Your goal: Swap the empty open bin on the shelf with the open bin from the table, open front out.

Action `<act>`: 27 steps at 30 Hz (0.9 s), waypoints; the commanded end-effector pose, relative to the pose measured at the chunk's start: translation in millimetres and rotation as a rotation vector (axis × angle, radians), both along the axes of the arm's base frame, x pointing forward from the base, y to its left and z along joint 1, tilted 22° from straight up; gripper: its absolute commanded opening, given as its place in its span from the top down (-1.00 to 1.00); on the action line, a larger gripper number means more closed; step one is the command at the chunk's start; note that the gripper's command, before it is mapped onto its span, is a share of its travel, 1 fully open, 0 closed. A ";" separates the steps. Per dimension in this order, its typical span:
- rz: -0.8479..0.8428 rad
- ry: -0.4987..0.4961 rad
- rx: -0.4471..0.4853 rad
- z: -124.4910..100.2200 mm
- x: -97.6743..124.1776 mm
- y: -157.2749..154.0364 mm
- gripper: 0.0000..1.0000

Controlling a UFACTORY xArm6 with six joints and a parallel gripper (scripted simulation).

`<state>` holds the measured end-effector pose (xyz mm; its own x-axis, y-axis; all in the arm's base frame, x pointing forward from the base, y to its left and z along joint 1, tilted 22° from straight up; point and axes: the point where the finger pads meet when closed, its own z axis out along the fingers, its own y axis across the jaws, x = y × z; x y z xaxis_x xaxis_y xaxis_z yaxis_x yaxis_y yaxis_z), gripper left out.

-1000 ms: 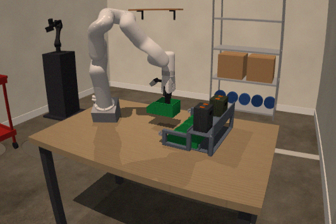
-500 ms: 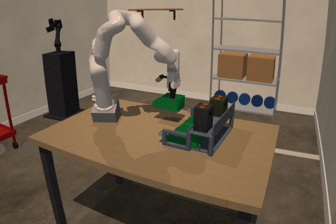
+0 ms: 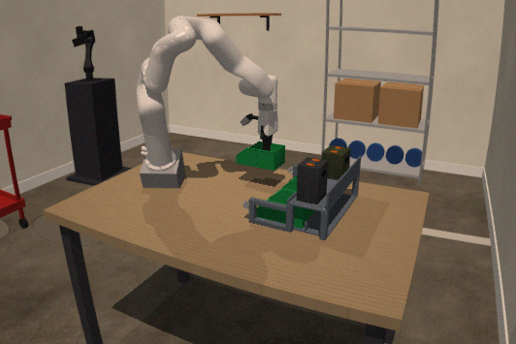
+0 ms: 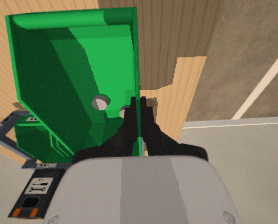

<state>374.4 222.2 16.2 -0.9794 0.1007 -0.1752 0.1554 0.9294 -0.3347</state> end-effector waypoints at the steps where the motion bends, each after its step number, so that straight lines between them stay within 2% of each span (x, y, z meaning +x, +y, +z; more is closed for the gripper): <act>1: 0.001 -0.003 0.003 1.2 1.0 1.5 1.00; 13: 0.001 -0.003 0.003 -6.8 2.1 -1.5 1.00; 27: 0.001 -0.003 0.003 -43.4 7.3 -15.1 1.00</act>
